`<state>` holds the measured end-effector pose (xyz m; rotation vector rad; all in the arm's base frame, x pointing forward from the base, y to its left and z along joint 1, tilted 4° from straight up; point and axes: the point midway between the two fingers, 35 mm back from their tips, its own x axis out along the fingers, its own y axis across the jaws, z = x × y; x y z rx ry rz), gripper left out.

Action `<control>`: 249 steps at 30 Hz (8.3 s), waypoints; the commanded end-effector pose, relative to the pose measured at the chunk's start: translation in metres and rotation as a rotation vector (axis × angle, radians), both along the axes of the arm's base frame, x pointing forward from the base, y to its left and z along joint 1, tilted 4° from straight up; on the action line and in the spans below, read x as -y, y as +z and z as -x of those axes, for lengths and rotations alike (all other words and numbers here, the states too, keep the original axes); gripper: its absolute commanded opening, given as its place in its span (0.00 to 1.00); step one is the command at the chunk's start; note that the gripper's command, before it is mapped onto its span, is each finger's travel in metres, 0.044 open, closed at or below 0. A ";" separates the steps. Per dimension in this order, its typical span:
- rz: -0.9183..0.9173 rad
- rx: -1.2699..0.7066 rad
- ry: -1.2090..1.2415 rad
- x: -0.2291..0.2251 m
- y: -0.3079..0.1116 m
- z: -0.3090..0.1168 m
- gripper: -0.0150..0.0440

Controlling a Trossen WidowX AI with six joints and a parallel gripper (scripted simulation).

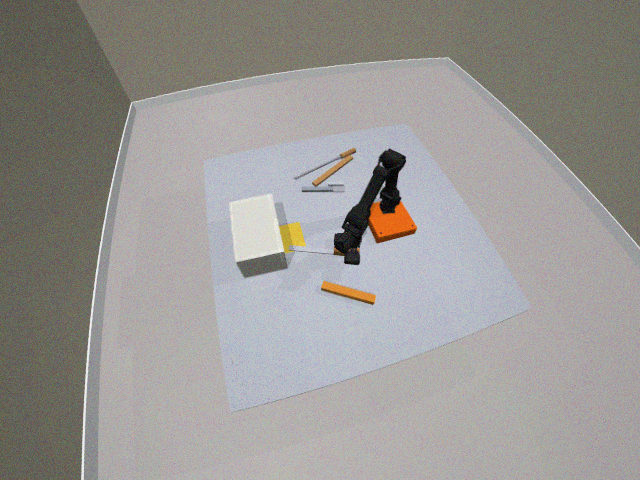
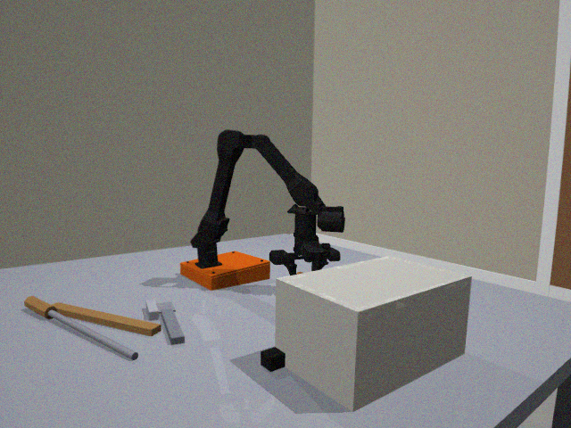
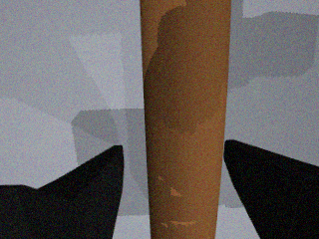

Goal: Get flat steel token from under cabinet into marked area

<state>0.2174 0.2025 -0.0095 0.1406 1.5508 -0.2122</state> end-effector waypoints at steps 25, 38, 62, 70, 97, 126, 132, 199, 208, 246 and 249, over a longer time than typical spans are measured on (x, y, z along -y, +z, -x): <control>0.000 -0.003 0.006 0.002 0.000 -0.012 0.25; 0.001 -0.005 0.011 0.008 0.001 -0.034 0.25; 0.002 -0.002 0.012 0.015 0.002 -0.069 0.25; 0.002 -0.002 0.012 0.018 0.002 -0.080 0.25; 0.003 0.001 0.012 0.024 0.003 -0.114 0.25; 0.004 0.004 0.012 0.030 0.004 -0.146 0.25; 0.004 0.005 0.012 0.031 0.005 -0.152 0.25; 0.005 0.004 0.012 0.044 0.004 -0.141 0.25; 0.005 0.003 0.012 0.042 0.004 -0.131 0.25; 0.003 -0.001 0.012 0.030 0.002 -0.085 0.25; 0.003 -0.002 0.012 0.029 0.002 -0.081 0.25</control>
